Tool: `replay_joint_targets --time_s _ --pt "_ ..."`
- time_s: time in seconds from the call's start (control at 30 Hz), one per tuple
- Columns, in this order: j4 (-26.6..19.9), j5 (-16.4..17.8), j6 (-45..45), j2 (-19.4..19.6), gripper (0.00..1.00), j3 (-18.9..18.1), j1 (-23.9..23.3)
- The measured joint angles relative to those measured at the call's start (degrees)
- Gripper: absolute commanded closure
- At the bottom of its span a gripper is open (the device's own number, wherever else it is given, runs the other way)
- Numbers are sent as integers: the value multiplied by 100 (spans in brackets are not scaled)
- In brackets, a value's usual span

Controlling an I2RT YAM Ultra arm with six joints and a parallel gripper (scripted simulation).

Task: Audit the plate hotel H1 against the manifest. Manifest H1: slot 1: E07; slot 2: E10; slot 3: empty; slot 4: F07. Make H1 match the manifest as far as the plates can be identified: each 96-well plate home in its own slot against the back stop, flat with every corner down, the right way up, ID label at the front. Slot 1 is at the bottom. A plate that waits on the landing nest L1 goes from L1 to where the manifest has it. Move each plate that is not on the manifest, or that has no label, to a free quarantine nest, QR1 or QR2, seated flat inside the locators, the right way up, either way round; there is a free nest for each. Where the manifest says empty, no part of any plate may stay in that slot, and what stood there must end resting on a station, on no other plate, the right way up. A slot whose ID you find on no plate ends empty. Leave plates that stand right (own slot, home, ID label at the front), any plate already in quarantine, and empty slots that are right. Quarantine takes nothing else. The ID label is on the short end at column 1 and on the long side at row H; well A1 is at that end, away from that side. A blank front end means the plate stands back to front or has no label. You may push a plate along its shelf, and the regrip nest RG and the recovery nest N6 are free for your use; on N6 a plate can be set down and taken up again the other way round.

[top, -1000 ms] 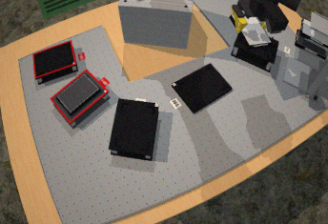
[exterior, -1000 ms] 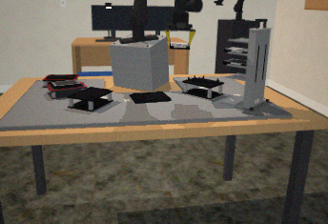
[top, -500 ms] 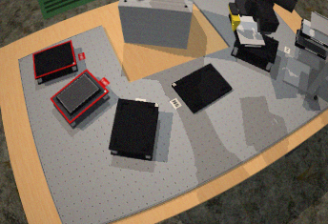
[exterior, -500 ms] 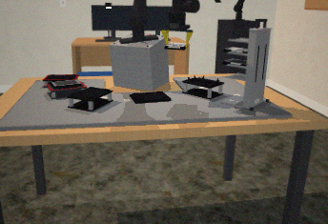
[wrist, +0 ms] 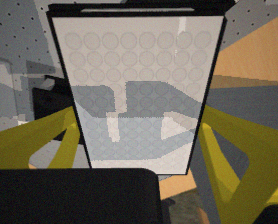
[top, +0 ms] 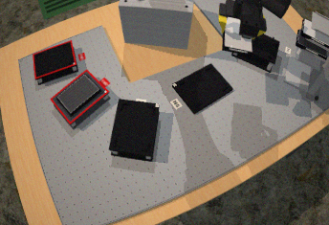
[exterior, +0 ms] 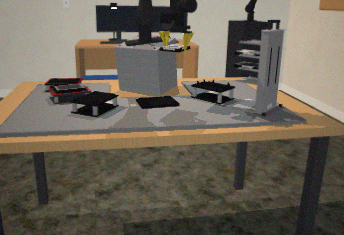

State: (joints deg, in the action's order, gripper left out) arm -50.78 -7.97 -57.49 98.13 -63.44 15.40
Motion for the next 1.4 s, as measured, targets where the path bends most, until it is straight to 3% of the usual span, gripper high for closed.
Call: replay_joint_targets --time_s 0.17,0.6,0.93,1.4 --pt "-2 0 -216 -94 14 33 -267" --pt "37 33 -1154 -136 14 85 -264" --pt "63 81 -1891 -466 14 420 -881" --pt "87 151 -2859 -726 14 570 -1443"
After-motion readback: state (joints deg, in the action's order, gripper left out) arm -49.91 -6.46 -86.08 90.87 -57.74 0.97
